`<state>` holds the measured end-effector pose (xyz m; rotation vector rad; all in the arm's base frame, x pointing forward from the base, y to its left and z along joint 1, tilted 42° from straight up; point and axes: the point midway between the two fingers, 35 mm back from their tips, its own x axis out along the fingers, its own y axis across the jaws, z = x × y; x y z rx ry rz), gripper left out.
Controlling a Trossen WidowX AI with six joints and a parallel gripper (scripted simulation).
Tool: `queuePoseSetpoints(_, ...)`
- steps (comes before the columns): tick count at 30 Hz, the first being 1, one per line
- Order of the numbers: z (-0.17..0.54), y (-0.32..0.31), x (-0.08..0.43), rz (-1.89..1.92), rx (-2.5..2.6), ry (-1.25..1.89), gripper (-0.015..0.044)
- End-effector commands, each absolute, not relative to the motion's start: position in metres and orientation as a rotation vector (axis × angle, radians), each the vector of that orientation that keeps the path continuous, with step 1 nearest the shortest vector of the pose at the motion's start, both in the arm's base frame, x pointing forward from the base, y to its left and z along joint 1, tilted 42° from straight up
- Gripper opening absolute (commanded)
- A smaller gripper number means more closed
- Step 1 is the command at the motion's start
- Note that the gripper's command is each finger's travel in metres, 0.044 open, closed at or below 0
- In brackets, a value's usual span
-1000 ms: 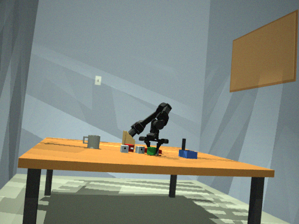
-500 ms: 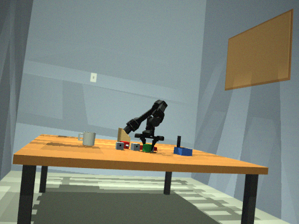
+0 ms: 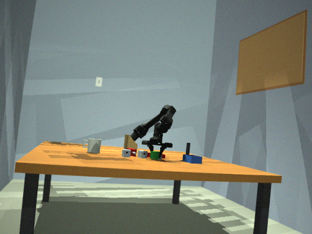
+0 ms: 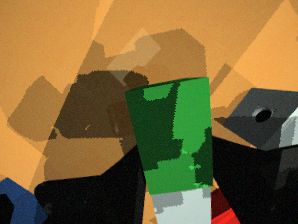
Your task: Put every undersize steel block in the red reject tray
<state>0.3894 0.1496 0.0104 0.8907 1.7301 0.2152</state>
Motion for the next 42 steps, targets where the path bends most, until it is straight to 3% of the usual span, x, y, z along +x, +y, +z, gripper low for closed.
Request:
queuePoseSetpoints(1,0.01,0.15,0.389,0.215,0.891,1.731,0.0)
queuePoseSetpoints(42,0.004,0.143,0.408,0.214,0.897,1.732,0.0)
